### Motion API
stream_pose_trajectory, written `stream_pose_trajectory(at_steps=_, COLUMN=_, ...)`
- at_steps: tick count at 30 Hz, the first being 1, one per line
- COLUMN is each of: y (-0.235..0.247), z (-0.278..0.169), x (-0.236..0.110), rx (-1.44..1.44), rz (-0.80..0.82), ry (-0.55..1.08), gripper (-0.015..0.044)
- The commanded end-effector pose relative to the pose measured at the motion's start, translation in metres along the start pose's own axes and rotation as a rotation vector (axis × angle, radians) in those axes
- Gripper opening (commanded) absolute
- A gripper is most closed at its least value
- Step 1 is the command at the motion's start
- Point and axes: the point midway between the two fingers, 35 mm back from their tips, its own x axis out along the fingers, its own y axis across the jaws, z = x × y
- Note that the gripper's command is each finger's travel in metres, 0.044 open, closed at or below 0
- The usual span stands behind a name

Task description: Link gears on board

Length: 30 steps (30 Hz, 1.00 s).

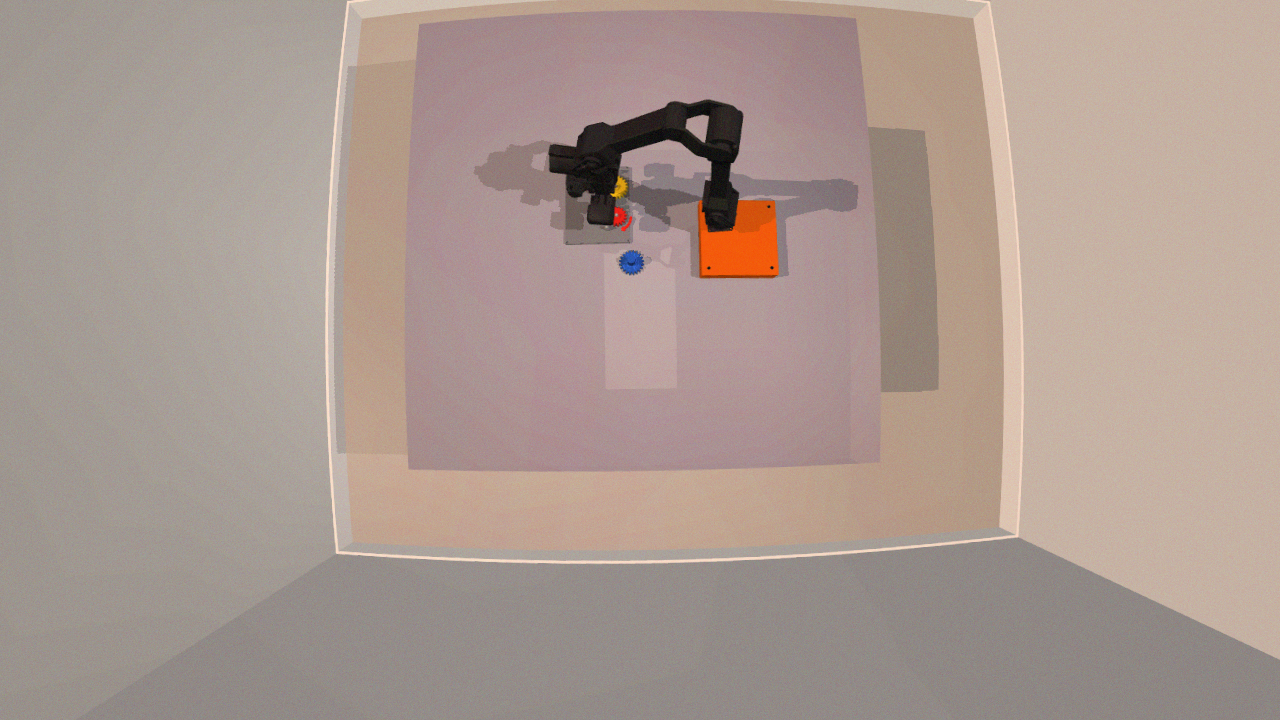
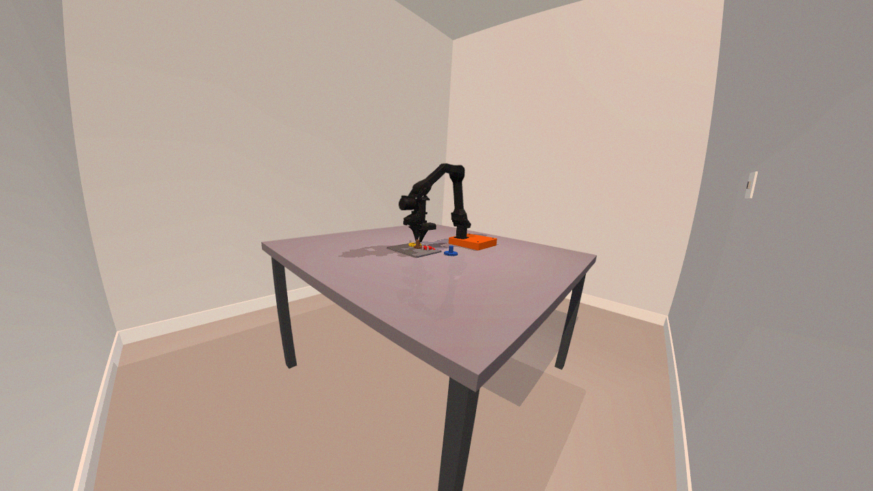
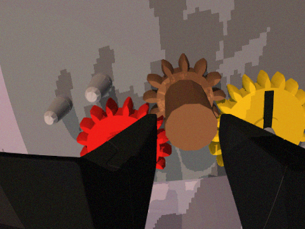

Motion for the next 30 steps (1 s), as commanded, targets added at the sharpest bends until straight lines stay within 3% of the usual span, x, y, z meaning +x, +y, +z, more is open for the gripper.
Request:
stream_pose_trajectory(at_steps=1, y=0.000, z=0.002, x=-0.006, rx=0.013, rz=0.000, ry=-0.008, gripper=0.0140)
stream_pose_trajectory(at_steps=10, y=0.000, z=0.002, x=-0.047, rx=0.013, rz=0.000, ry=-0.008, gripper=0.0140)
stream_pose_trajectory(at_steps=11, y=0.000, z=0.000, x=-0.040, rx=0.009, rz=0.000, ry=0.003, gripper=0.0166)
stream_pose_trajectory(at_steps=15, y=0.000, z=-0.004, x=-0.085, rx=0.009, rz=0.000, ry=0.004, gripper=0.0271)
stream_pose_trajectory(at_steps=21, y=0.000, z=-0.005, x=-0.088, rx=0.009, rz=0.000, ry=0.004, gripper=0.0429)
stream_pose_trajectory(at_steps=30, y=0.000, z=-0.005, x=-0.088, rx=0.009, rz=0.000, ry=0.004, gripper=0.0440)
